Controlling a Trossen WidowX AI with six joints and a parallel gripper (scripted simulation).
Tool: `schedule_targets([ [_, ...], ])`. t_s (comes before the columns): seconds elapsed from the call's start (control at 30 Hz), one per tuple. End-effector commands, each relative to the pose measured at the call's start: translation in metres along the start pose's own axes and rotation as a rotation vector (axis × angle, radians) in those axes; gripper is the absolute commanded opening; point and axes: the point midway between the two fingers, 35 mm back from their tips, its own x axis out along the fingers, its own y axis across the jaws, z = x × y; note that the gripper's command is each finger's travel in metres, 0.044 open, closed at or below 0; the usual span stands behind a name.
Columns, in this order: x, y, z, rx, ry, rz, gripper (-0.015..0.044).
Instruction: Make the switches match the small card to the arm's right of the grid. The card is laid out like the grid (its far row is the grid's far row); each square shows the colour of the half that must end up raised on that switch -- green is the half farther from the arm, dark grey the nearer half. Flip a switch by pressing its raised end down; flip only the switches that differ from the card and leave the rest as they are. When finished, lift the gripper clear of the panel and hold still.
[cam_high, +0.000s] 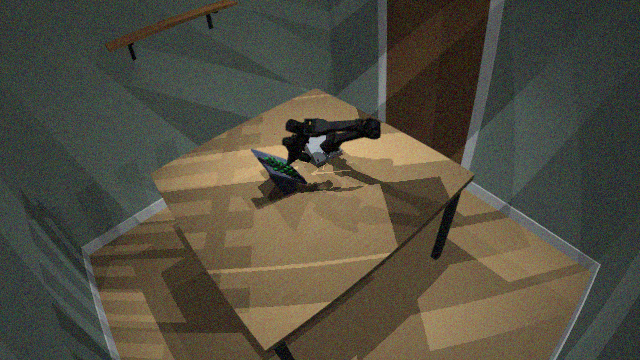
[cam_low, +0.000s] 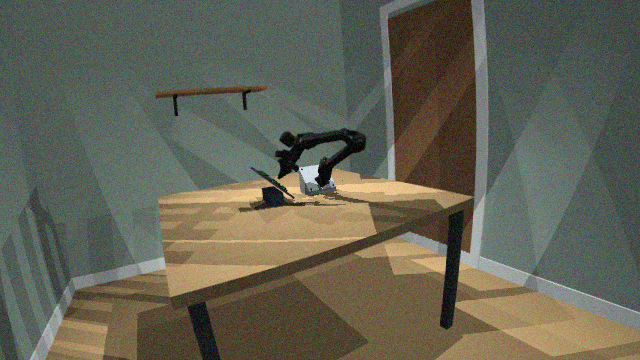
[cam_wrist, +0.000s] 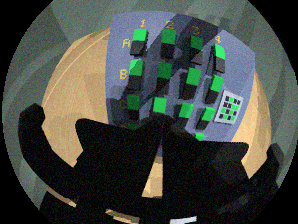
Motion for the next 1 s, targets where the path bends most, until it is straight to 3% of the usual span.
schedule_targets([
  [0.0,-0.039,0.003,0.003,-0.012,-0.037,0.005,0.0],
  [0.27,-0.046,0.003,0.002,-0.011,-0.043,0.007,0.0],
  [0.47,-0.046,-0.051,0.003,-0.014,-0.043,0.003,0.0],
  [0.6,-0.046,-0.058,0.003,-0.014,-0.045,0.005,0.0],
  [0.8,-0.012,-0.057,0.005,-0.015,-0.021,0.006,0.0],
  [0.97,-0.011,-0.057,0.005,-0.015,-0.02,0.006,0.0],
])
